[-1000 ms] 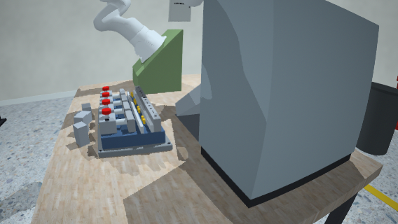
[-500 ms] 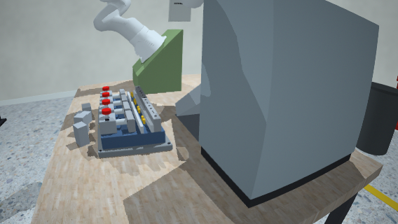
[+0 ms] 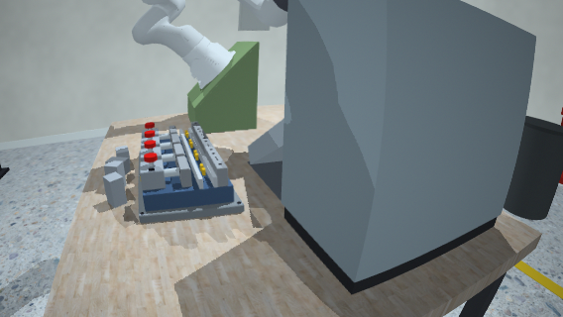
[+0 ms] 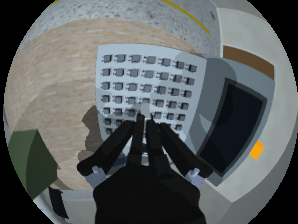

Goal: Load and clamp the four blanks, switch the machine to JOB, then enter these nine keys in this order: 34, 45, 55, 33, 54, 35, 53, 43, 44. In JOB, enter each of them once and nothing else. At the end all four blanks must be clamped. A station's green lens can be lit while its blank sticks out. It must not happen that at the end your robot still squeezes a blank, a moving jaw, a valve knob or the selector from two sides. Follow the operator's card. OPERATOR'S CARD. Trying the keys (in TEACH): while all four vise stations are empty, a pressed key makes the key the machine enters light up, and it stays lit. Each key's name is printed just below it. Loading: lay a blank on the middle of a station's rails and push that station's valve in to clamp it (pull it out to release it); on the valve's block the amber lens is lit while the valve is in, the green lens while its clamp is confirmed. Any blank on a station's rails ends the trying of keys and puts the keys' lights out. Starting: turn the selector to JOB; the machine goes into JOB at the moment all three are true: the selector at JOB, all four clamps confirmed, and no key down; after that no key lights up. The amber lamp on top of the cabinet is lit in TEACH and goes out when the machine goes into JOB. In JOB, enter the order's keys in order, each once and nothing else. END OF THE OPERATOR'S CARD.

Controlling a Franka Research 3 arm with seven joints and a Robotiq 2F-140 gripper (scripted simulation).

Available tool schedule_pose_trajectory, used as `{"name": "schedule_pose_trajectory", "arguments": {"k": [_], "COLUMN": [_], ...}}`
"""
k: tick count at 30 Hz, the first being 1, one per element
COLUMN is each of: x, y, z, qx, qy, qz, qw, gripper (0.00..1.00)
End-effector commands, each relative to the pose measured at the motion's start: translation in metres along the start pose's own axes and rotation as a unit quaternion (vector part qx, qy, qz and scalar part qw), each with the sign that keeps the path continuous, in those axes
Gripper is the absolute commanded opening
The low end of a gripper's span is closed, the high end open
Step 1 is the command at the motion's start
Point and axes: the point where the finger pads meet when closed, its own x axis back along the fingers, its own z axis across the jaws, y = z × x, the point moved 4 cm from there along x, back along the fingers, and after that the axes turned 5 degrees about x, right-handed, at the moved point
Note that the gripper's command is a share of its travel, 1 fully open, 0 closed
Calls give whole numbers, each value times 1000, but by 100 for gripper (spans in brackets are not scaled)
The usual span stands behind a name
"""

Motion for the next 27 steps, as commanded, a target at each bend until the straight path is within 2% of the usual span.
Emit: {"name": "schedule_pose_trajectory", "arguments": {"k": [1, 17, 27], "x": [-1, -20, -22], "y": [-2, -3, -3], "z": [3, 3, 3], "qx": [-5, -5, -5], "qy": [4, 4, 4], "qz": [5, 5, 5], "qw": [1000, 1000, 1000], "gripper": [0, 0, 0]}}
